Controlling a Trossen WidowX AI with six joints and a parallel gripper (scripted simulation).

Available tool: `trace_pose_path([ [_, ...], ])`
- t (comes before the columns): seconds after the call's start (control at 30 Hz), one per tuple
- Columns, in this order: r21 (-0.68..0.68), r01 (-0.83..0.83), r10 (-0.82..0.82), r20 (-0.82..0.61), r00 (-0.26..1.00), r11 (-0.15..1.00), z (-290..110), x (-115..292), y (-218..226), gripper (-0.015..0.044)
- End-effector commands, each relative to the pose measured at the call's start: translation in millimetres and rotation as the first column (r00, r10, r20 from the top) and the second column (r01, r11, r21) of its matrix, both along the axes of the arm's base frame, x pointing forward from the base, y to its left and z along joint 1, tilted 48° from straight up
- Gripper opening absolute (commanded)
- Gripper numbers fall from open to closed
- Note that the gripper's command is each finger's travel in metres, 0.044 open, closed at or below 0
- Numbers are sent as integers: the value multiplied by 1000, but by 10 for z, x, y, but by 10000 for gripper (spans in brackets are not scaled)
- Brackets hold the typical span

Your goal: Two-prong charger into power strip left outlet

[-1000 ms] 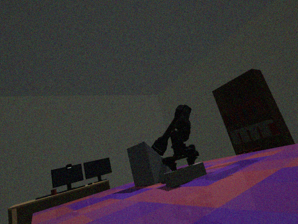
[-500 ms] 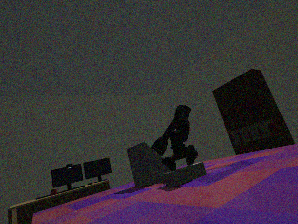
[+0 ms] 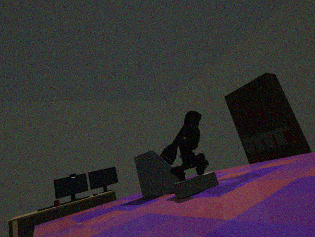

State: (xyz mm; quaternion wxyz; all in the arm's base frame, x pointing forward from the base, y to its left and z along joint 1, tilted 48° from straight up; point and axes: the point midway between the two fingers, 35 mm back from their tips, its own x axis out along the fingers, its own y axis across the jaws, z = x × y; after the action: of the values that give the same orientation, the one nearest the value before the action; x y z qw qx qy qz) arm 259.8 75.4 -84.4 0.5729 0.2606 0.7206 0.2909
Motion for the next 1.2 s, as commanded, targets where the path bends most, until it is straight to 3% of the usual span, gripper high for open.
trace_pose_path([
  [0.0, 7, 1, -1, 3, 1000, 1000, 8, -36, 0, 440],
  [1.17, 7, 1, -1, 3, 1000, 1000, 50, -439, -35, 440],
])
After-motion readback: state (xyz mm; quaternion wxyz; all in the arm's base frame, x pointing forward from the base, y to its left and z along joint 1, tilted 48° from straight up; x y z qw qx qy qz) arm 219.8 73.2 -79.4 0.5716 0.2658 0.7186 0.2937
